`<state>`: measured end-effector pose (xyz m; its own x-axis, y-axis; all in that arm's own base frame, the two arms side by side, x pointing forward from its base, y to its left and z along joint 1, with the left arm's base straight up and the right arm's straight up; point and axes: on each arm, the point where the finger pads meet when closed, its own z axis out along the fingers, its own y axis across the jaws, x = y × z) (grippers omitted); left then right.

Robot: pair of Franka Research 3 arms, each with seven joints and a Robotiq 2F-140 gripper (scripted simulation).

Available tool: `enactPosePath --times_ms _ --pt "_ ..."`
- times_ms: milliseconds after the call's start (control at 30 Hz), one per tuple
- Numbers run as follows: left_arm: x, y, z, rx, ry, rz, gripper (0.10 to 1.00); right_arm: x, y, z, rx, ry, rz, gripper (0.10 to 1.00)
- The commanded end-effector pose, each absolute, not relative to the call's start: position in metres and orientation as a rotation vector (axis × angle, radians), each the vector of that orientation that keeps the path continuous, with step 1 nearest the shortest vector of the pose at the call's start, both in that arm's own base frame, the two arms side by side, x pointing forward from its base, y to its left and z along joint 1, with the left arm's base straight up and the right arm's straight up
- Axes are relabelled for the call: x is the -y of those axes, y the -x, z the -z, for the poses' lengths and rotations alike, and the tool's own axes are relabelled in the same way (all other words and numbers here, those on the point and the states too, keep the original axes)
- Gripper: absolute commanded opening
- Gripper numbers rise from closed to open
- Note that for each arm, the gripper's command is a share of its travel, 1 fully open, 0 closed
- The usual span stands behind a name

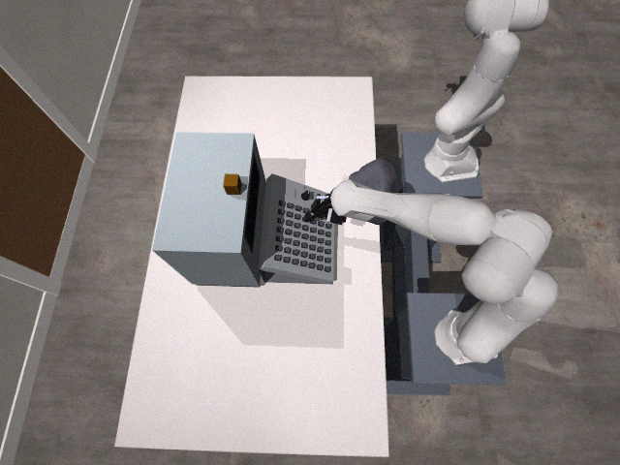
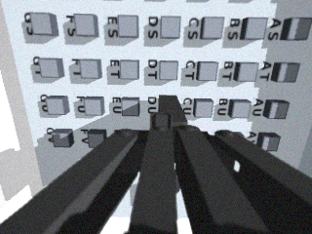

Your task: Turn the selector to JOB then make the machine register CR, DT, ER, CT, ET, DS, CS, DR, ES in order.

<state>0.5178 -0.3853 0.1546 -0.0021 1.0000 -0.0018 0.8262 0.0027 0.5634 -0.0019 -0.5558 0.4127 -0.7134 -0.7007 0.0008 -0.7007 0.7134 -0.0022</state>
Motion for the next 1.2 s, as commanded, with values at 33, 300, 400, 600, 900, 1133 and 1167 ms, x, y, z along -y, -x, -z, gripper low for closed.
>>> enactPosePath --times_ms 33,300,400,600,900,1133,1167 --pt "0.386 -0.513 -0.161 -1.881 -1.880 -0.580 0.099 0.554 0.003 -0.413 -2.905 1.195 0.000 1.000" --pt "0.386 -0.508 -0.170 -1.881 -1.880 -0.580 0.099 0.554 0.003 -0.413 -2.905 1.195 0.000 1.000" --pt "0.386 -0.506 -0.173 -1.881 -1.880 -0.580 0.099 0.554 0.003 -0.413 -2.905 1.195 0.000 1.000" --pt "0.386 -0.503 -0.177 -1.881 -1.880 -0.580 0.099 0.554 0.003 -0.413 -2.905 1.195 0.000 1.000" --pt "0.384 -0.505 -0.178 -1.881 -1.880 -0.580 0.099 0.554 0.003 -0.413 -2.905 1.195 0.000 1.000" --pt "0.358 -0.525 -0.192 -1.881 -1.880 -0.580 0.099 0.554 0.003 -0.413 -2.905 1.195 0.000 1.000" --pt "0.356 -0.528 -0.194 -1.881 -1.880 -0.580 0.099 0.554 0.003 -0.413 -2.905 1.195 0.000 1.000"
